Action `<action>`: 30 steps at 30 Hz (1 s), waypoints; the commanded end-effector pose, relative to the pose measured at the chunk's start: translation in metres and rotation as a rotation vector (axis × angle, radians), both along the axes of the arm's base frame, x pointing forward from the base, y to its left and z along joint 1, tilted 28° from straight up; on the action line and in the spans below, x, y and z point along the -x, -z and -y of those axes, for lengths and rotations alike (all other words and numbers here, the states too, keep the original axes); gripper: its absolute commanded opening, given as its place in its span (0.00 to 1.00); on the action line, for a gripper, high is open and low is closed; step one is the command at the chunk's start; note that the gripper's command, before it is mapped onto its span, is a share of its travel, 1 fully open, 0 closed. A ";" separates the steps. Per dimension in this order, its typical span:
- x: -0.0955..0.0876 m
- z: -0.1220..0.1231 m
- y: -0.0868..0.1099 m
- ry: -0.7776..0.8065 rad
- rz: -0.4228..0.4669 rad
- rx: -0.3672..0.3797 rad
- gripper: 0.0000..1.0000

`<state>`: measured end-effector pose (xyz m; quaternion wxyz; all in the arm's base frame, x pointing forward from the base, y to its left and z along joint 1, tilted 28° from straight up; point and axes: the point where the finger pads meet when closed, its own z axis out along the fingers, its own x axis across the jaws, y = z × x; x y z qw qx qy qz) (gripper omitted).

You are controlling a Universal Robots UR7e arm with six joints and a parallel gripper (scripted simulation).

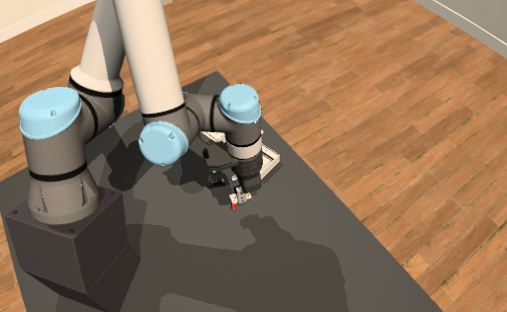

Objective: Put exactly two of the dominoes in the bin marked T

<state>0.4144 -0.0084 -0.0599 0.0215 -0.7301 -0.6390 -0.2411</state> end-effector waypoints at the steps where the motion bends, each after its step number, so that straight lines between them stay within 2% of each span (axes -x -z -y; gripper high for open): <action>1: -0.004 -0.027 -0.012 -0.139 0.054 0.051 0.49; 10: -0.010 -0.076 -0.034 -0.366 0.143 0.133 0.49; 12: -0.010 -0.076 -0.034 -0.366 0.143 0.133 0.49; 13: -0.010 -0.081 -0.036 -0.437 0.172 0.159 0.49; 27: -0.019 -0.158 -0.069 -0.780 0.309 0.284 0.49; 29: -0.019 -0.158 -0.069 -0.780 0.309 0.284 0.49; 30: -0.020 -0.164 -0.071 -0.852 0.338 0.309 0.49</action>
